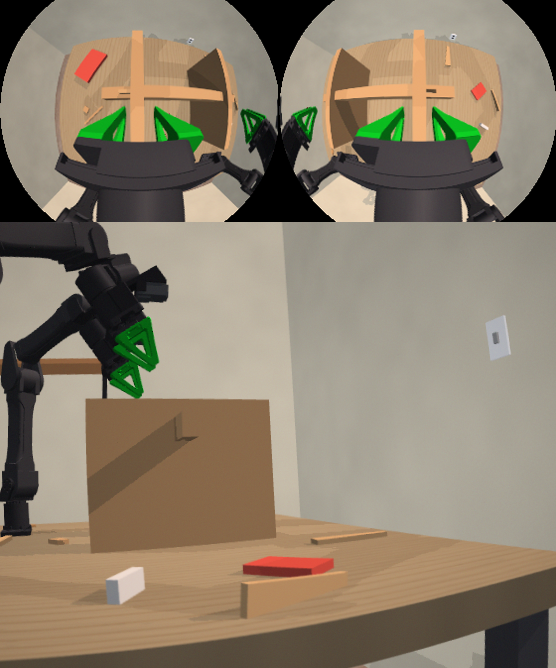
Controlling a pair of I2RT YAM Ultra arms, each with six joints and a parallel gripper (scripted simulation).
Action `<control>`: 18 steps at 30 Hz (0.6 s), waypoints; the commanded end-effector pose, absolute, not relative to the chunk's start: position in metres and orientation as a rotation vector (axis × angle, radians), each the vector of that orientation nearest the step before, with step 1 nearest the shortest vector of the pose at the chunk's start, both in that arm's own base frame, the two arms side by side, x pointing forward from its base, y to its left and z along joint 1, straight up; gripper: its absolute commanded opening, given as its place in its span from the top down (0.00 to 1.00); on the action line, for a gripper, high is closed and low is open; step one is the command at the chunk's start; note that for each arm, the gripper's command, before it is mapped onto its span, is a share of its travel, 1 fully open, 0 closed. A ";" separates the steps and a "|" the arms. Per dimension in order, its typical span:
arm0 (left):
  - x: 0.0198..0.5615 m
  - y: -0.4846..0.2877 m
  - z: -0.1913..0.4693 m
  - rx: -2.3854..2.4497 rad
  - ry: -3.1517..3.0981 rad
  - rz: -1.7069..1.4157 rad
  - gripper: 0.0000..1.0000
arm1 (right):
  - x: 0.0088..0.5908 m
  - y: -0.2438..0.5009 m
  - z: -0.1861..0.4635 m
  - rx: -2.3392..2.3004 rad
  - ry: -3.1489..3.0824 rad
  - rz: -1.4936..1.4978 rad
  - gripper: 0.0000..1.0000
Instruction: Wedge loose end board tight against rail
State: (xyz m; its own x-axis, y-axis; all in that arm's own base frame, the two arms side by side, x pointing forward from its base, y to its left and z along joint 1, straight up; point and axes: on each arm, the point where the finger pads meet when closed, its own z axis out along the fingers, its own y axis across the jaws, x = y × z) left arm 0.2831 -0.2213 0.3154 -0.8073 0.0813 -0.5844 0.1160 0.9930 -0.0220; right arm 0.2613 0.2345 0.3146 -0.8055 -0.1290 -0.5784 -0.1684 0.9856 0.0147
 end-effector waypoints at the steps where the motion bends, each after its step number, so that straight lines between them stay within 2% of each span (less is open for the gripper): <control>1: 0.276 -0.212 0.338 0.117 2.469 -0.109 0.61 | 0.260 0.227 0.336 -0.176 2.468 0.133 0.61; 3: 0.274 -0.210 0.320 0.133 2.507 -0.061 0.61 | 0.260 0.227 0.336 -0.176 2.468 0.133 0.61; 13: 0.284 -0.208 0.332 0.103 2.467 -0.094 0.61 | 0.264 0.225 0.323 -0.183 2.485 0.098 0.61; 18: 0.295 -0.213 0.327 0.119 2.451 -0.148 0.61 | 0.278 0.231 0.328 -0.182 2.445 0.174 0.61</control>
State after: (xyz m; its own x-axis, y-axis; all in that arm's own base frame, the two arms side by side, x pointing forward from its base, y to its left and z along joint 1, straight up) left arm 0.2875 -0.2157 0.3118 -0.8084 0.0772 -0.5836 0.1125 0.9934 -0.0244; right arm 0.2689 0.2317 0.3135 -0.8006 -0.1151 -0.5881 -0.1633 0.9861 0.0293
